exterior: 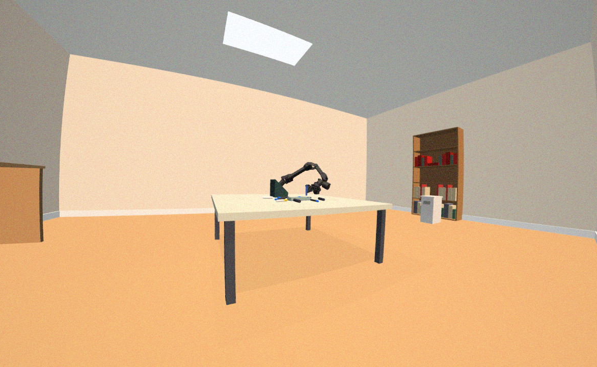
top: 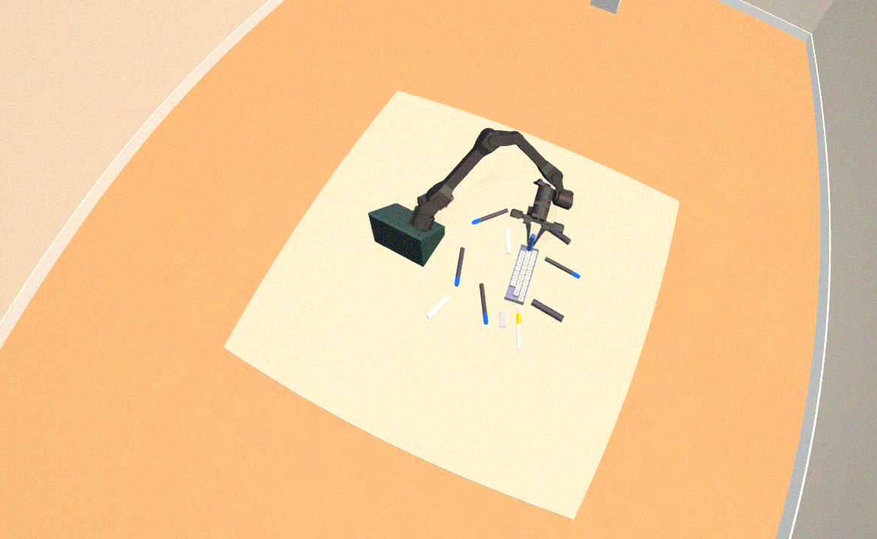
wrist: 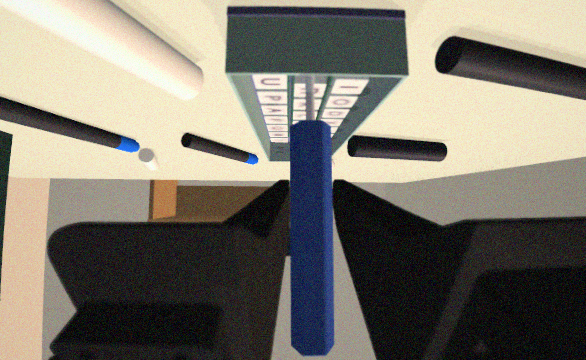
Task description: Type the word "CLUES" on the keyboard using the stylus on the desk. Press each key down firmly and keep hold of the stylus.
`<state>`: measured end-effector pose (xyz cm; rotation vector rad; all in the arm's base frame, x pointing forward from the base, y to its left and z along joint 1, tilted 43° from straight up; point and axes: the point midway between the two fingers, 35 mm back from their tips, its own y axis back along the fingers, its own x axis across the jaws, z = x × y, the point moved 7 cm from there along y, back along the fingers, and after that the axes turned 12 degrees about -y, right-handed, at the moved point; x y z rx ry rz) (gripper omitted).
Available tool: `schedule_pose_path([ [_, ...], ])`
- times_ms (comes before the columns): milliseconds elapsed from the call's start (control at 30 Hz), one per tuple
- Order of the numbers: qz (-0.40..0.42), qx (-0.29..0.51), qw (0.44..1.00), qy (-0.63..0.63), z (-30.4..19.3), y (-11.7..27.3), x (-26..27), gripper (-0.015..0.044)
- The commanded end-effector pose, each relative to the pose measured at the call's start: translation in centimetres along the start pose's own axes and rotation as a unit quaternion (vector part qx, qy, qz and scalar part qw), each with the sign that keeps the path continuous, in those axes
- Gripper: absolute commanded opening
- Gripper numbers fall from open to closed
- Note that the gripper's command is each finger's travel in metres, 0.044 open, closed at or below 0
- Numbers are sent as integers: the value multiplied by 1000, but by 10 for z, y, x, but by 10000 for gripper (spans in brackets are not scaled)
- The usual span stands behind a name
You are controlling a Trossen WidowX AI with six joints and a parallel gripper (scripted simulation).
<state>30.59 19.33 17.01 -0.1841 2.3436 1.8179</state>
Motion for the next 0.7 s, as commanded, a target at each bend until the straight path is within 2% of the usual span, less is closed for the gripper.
schedule_pose_path([
  [0, -1, 0, 1000, -3, -1, 0, -1, 81],
  [267, -1, 1, 1000, -3, -31, 18, -5, 81],
  [667, 0, 0, 1000, -5, -30, 16, -5, 81],
])
